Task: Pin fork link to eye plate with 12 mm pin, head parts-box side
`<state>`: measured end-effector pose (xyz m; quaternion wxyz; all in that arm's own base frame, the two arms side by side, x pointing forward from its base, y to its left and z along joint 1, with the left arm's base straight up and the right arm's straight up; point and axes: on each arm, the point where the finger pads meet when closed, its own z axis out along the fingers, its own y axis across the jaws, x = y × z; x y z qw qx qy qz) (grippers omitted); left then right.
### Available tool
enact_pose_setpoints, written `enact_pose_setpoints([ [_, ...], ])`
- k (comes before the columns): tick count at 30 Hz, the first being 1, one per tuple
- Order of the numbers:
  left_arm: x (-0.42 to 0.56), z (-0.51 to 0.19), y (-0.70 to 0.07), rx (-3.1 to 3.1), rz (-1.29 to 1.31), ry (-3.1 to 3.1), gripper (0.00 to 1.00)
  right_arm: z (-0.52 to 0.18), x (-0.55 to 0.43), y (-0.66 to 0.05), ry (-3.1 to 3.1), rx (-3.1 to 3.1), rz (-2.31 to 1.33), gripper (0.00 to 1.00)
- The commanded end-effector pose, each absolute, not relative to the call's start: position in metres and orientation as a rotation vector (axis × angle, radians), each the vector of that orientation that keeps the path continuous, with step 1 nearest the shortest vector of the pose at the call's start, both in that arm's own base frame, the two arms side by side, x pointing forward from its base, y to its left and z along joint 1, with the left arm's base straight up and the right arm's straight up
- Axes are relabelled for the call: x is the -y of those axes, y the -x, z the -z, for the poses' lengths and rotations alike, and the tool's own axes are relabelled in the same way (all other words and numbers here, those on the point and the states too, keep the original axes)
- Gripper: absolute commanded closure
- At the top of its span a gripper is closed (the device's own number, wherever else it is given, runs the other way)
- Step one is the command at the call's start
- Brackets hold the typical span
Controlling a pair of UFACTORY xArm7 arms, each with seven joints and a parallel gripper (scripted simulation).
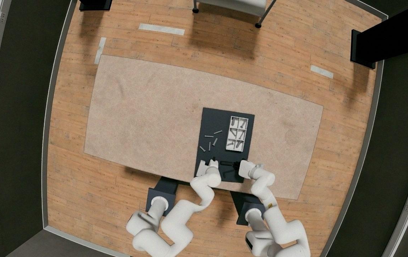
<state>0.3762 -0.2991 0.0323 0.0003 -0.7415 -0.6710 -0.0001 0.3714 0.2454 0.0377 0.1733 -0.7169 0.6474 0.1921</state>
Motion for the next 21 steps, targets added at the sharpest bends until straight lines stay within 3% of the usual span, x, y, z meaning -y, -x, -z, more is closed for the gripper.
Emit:
enact_pose_setpoints([
  [1,0.3000,-0.0336,-0.3771,2.110,0.002,2.332,1.00,-0.0388,-0.2459,-0.3725,2.032,-1.834,-0.542,1.00],
  [21,0.3000,-0.0385,-0.3771,2.110,0.002,2.332,1.00,-0.0388,-0.2459,-0.3725,2.032,-1.834,-0.542,1.00],
])
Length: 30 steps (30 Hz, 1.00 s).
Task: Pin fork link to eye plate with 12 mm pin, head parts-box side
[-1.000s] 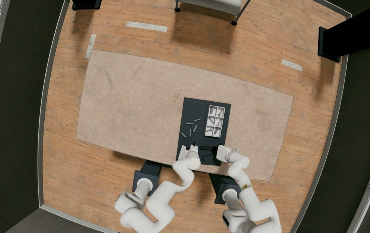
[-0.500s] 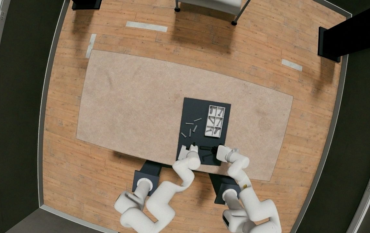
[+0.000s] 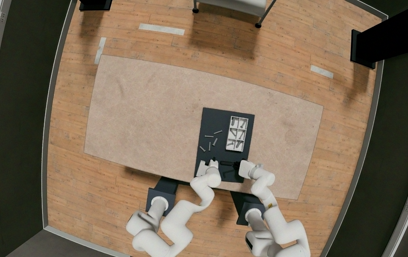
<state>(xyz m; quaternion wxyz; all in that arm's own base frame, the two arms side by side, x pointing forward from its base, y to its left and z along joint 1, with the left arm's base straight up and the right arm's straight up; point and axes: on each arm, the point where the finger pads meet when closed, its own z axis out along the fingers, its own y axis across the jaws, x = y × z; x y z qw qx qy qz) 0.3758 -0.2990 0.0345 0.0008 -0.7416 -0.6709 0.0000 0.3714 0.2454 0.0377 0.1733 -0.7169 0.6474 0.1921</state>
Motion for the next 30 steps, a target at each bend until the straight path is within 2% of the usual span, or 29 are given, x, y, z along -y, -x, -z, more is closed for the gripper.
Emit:
enact_pose_setpoints([
  [1,0.300,-0.039,-0.377,2.110,0.002,2.332,1.00,-0.039,-0.246,-0.372,2.032,-1.834,-0.542,1.00],
  [30,0.300,-0.063,-0.377,2.110,0.002,2.332,1.00,-0.039,-0.246,-0.372,2.032,-1.834,-0.542,1.00],
])
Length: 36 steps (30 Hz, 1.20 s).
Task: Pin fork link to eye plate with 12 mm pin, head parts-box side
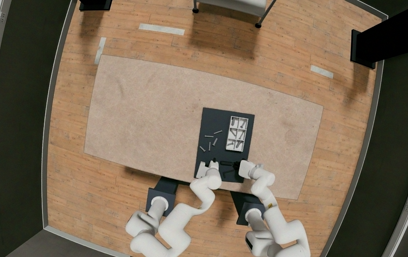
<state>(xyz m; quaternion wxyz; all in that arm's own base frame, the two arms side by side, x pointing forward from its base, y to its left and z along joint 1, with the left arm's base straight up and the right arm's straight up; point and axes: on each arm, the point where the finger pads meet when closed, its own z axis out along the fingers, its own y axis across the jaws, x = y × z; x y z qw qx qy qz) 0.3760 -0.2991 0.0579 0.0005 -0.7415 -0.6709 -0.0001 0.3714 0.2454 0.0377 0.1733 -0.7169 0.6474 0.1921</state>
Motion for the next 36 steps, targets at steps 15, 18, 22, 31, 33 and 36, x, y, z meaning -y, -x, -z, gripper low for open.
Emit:
enact_pose_setpoints([
  [15,0.300,-0.068,-0.377,2.110,0.002,2.332,1.00,-0.039,-0.246,-0.372,2.032,-1.834,-0.542,1.00],
  [18,0.300,-0.068,-0.377,2.110,0.002,2.332,1.00,-0.039,-0.246,-0.372,2.032,-1.834,-0.542,1.00],
  [22,0.300,-0.068,-0.377,2.110,0.002,2.332,1.00,-0.039,-0.246,-0.372,2.032,-1.834,-0.542,1.00],
  [31,0.300,-0.068,-0.377,2.110,0.002,2.332,1.00,-0.039,-0.246,-0.372,2.032,-1.834,-0.542,1.00],
  [33,0.304,-0.067,-0.379,2.123,0.001,2.321,1.00,-0.039,-0.246,-0.372,2.032,-1.834,-0.542,1.00],
  [36,0.329,-0.064,-0.391,2.210,0.001,2.237,1.00,-0.039,-0.246,-0.372,2.032,-1.834,-0.542,1.00],
])
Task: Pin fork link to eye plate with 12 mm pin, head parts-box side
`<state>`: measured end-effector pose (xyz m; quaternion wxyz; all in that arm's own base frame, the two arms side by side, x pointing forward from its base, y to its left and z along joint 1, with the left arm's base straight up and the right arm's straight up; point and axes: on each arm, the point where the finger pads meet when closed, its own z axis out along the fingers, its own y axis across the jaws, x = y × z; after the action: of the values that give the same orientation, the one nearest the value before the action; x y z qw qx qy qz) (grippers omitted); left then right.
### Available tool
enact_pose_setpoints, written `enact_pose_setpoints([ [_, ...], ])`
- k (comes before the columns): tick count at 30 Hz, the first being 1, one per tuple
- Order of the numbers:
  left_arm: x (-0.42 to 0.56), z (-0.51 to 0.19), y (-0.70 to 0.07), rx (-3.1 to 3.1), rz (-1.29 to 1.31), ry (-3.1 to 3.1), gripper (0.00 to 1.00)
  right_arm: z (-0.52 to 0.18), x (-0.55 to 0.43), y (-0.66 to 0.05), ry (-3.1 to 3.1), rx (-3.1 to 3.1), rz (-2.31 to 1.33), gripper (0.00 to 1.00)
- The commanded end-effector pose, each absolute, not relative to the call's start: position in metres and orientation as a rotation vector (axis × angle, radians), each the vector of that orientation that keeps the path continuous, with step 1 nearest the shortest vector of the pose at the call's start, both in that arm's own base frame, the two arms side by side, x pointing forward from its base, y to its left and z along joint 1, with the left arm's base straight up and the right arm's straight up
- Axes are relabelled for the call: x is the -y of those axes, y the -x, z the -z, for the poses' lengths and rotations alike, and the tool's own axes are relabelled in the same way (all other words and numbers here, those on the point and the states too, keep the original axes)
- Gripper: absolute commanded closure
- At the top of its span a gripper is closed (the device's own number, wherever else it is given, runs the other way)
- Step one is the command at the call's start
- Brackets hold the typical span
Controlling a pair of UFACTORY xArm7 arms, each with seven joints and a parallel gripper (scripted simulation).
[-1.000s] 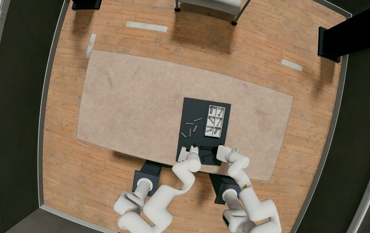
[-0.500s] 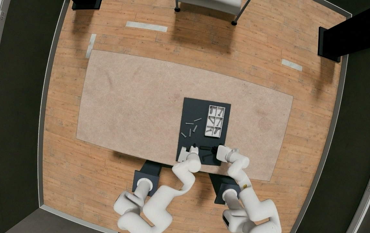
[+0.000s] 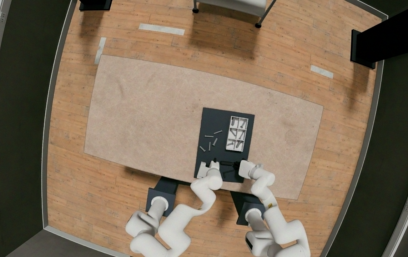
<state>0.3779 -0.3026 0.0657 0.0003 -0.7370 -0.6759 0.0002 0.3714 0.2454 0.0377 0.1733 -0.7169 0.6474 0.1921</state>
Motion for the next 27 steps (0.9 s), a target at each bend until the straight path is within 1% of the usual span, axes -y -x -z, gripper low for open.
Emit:
enact_pose_setpoints([
  [1,0.3377,-0.0629,-0.3949,2.241,0.000,2.207,1.00,-0.0388,-0.2459,-0.3725,2.032,-1.834,-0.542,1.00],
  [27,0.3475,-0.0611,-0.3995,2.275,0.001,2.172,1.00,-0.0388,-0.2459,-0.3725,2.032,-1.834,-0.542,1.00],
])
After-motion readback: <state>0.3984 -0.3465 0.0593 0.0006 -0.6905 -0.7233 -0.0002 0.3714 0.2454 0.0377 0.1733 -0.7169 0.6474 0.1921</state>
